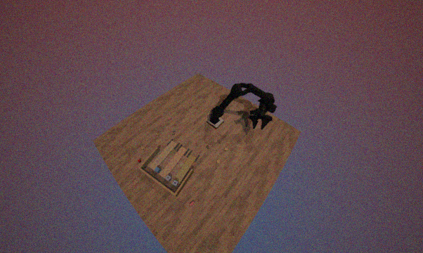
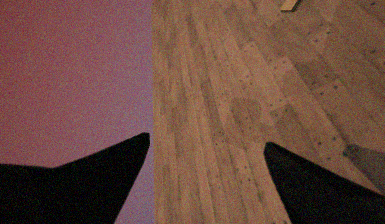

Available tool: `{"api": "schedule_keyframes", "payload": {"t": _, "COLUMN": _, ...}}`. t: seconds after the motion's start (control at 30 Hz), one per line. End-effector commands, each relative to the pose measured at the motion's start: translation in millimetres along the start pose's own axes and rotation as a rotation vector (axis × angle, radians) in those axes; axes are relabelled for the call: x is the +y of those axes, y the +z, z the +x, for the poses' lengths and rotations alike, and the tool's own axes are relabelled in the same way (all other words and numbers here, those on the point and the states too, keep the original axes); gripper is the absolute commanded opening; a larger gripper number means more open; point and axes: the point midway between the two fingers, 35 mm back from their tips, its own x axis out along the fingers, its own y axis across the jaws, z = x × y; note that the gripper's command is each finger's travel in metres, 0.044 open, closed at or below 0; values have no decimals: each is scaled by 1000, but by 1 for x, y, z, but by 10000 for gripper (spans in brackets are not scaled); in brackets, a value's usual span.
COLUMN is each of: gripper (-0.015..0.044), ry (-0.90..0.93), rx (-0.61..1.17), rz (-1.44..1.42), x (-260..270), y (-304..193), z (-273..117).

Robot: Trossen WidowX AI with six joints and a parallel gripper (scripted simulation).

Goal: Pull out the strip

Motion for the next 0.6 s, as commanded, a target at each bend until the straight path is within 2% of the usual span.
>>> {"api": "schedule_keyframes", "payload": {"t": 0.0, "gripper": 400, "ry": -7, "rx": -2, "rz": -3, "x": 1, "y": 1, "z": 2}}
{"api": "schedule_keyframes", "payload": {"t": 0.3, "gripper": 400, "ry": -325, "rx": -14, "rz": -110, "x": 23, "y": 71, "z": 96}}
{"api": "schedule_keyframes", "payload": {"t": 0.57, "gripper": 400, "ry": -463, "rx": 15, "rz": -168, "x": 23, "y": 151, "z": 159}}
